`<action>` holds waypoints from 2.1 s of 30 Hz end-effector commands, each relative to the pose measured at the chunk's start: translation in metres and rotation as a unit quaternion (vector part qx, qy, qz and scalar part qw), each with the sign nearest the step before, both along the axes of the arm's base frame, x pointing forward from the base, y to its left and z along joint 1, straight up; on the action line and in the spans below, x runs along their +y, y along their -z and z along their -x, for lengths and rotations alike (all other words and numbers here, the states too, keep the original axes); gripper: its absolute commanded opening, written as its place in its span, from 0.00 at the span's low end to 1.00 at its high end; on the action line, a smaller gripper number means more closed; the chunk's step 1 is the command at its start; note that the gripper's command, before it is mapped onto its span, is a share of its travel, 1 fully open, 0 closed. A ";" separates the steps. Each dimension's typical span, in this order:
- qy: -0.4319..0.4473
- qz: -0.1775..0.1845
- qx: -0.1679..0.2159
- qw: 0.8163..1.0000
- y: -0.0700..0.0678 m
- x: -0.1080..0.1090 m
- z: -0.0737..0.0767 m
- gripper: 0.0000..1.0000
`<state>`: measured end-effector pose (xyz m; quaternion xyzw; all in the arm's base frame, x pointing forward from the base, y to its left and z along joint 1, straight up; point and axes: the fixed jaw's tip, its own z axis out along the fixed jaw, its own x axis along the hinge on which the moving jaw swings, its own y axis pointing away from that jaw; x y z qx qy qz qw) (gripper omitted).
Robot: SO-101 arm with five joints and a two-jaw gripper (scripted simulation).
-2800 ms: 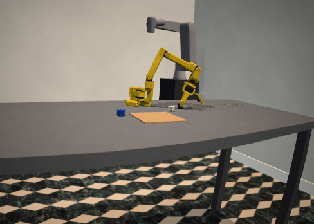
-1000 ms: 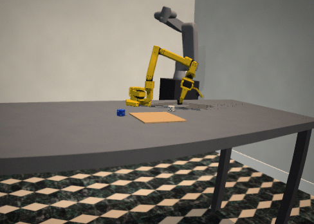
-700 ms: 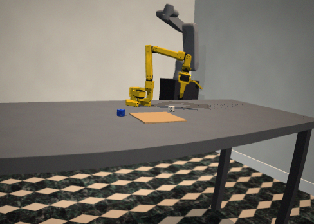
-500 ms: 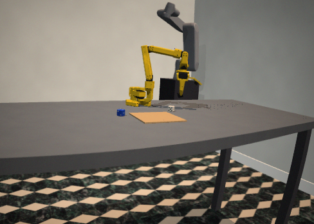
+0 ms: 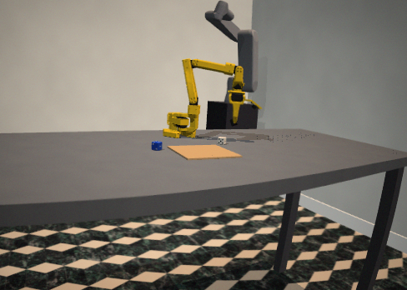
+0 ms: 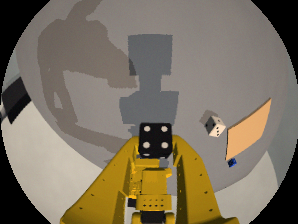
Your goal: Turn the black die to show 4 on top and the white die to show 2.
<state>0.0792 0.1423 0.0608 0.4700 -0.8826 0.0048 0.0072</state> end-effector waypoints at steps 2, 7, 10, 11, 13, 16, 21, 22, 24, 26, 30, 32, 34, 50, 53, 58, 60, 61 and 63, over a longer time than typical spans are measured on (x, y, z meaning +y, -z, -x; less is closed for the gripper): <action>0.000 -0.022 -0.013 1.000 -0.005 0.004 -0.001 0.00; 0.000 -0.022 -0.013 1.000 -0.005 0.004 -0.001 0.00; 0.001 -0.028 -0.016 0.999 -0.005 0.005 -0.002 0.00; 0.002 -0.031 -0.019 0.999 -0.005 0.005 -0.003 0.00; 0.005 -0.042 -0.026 0.999 -0.005 0.006 -0.005 0.00; 0.010 -0.066 -0.041 0.997 -0.004 0.008 -0.009 0.00; 0.019 -0.105 -0.069 0.992 -0.004 0.012 -0.017 0.00; 0.019 -0.105 -0.069 0.992 -0.004 0.012 -0.017 0.00; 0.023 -0.125 -0.083 0.988 -0.004 0.013 -0.022 0.00; 0.027 -0.143 -0.097 0.985 -0.005 0.015 -0.025 0.00; 0.034 -0.170 -0.119 0.978 -0.006 0.016 -0.031 0.00; 0.035 -0.178 -0.126 0.975 -0.007 0.017 -0.033 0.00; 0.036 -0.182 -0.129 0.974 -0.007 0.017 -0.034 0.00; 0.046 -0.222 -0.161 0.961 -0.005 0.022 -0.044 0.00; 0.051 -0.247 -0.183 0.950 -0.005 0.025 -0.050 0.00; 0.057 -0.273 -0.205 0.938 -0.005 0.027 -0.056 0.00; 0.061 -0.289 -0.219 0.930 -0.006 0.028 -0.059 0.00; 0.062 -0.296 -0.226 0.926 -0.006 0.029 -0.061 0.00; 0.065 -0.308 -0.237 0.919 -0.007 0.029 -0.063 0.00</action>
